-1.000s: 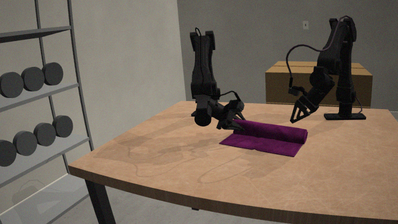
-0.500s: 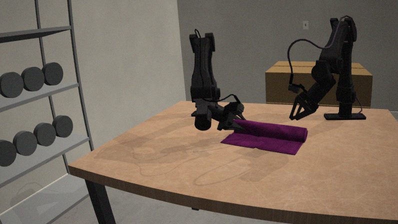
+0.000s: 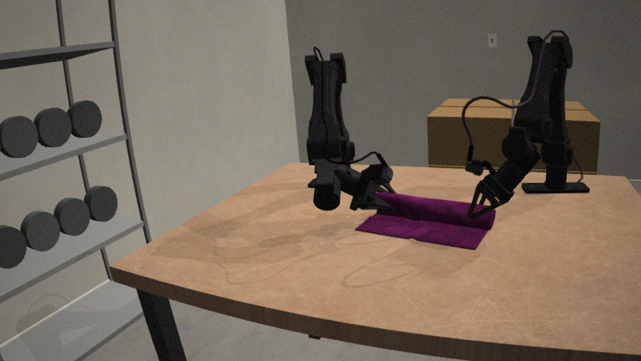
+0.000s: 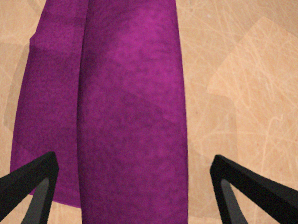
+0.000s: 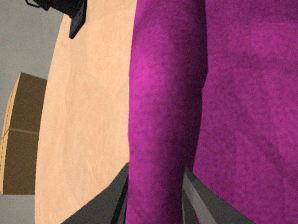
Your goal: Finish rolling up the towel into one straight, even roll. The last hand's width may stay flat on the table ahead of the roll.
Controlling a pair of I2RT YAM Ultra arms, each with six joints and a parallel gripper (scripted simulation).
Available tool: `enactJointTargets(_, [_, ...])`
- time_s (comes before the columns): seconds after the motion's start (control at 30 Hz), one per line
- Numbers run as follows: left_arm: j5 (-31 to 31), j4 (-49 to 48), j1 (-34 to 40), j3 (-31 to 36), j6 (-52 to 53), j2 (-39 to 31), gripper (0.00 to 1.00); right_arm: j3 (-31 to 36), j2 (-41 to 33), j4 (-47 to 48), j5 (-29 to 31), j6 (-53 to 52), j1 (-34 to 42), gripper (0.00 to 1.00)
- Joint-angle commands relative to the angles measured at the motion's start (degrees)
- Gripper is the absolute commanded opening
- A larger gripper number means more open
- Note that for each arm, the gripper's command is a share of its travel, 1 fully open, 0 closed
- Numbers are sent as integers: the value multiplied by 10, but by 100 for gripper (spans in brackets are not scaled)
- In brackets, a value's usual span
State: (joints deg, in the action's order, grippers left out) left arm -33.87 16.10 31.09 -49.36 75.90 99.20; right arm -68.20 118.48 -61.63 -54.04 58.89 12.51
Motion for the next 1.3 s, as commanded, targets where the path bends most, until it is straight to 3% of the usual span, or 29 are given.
enactJointTargets(0.0, [-10,-62,0,9,3,12,98,-9,13,-2,3,7,-1,34])
enactJointTargets(0.3, [-9,-54,5,-23,-4,28,98,-9,13,-2,3,7,-1,34])
enactJointTargets(0.57, [-9,-54,5,-24,-5,30,64,-9,13,-2,3,7,-1,34])
enactJointTargets(0.63, [-9,-54,5,-24,-5,30,64,-9,13,-2,3,7,-1,34])
enactJointTargets(0.73, [-9,-54,5,-24,-5,30,51,-9,13,-2,3,7,-1,34])
enactJointTargets(1.27, [-9,-54,5,-24,-5,30,38,-9,13,-2,3,7,-1,34])
